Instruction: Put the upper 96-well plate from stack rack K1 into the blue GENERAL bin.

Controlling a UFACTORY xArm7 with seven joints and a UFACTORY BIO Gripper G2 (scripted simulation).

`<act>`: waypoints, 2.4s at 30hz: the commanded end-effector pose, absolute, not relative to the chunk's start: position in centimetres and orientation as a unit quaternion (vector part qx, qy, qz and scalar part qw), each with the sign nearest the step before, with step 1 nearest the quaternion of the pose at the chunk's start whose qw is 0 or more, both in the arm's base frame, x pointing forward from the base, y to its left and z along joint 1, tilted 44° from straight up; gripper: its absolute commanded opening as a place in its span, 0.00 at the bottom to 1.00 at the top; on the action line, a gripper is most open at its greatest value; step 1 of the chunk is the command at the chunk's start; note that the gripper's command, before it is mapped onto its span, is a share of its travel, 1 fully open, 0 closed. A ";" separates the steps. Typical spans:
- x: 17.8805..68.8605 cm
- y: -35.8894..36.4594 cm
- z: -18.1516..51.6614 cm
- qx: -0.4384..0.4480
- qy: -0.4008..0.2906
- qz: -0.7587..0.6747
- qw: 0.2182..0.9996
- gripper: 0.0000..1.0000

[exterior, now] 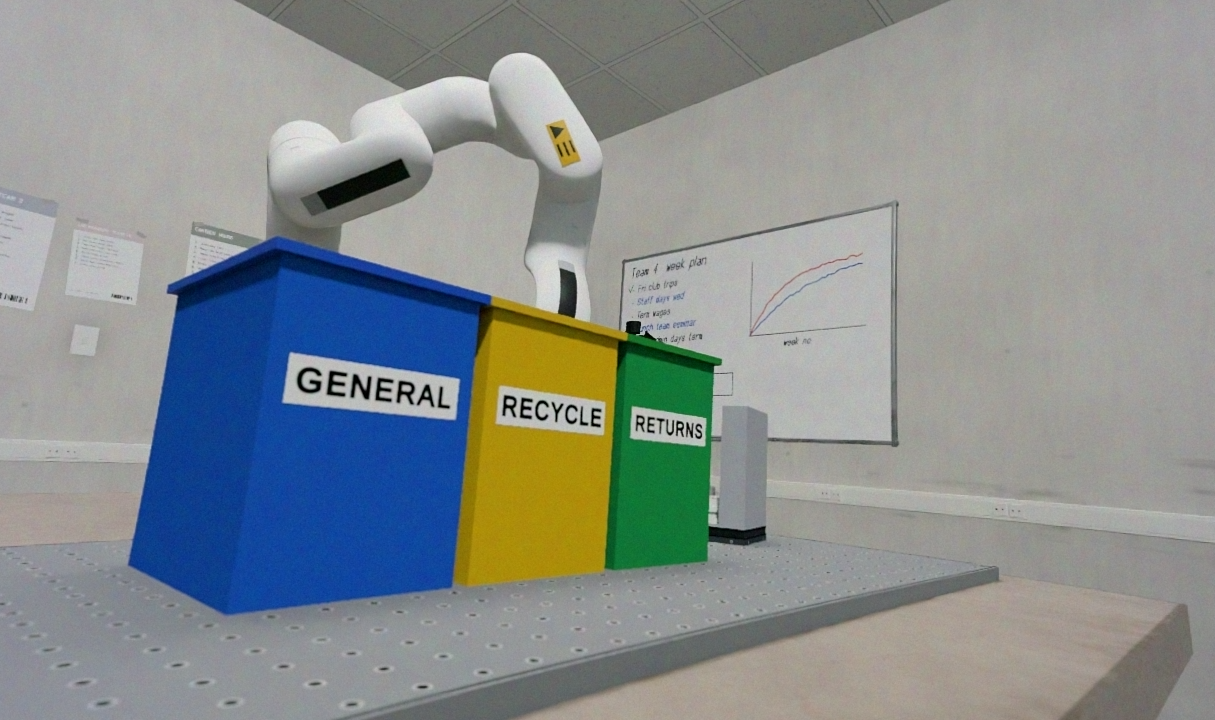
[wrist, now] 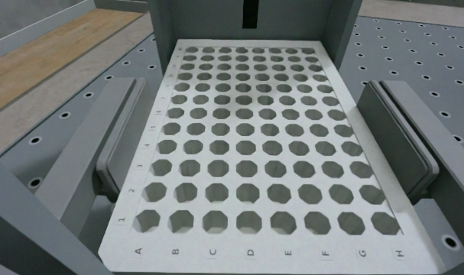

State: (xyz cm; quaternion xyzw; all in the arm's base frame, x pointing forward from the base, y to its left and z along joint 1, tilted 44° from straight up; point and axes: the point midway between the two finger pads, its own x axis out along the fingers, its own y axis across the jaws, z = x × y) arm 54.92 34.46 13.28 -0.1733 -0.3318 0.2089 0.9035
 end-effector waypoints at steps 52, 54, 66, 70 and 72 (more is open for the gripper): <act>52.9 35.1 15.5 -0.172 -0.332 0.209 0.903 0.00; 52.7 35.1 15.7 -0.172 -0.332 0.209 0.903 0.00; 51.5 35.4 16.9 -0.172 -0.332 0.209 0.903 0.00; 51.1 35.5 17.4 -0.172 -0.332 0.209 0.903 0.00; 50.9 35.6 17.6 -0.172 -0.332 0.209 0.903 0.00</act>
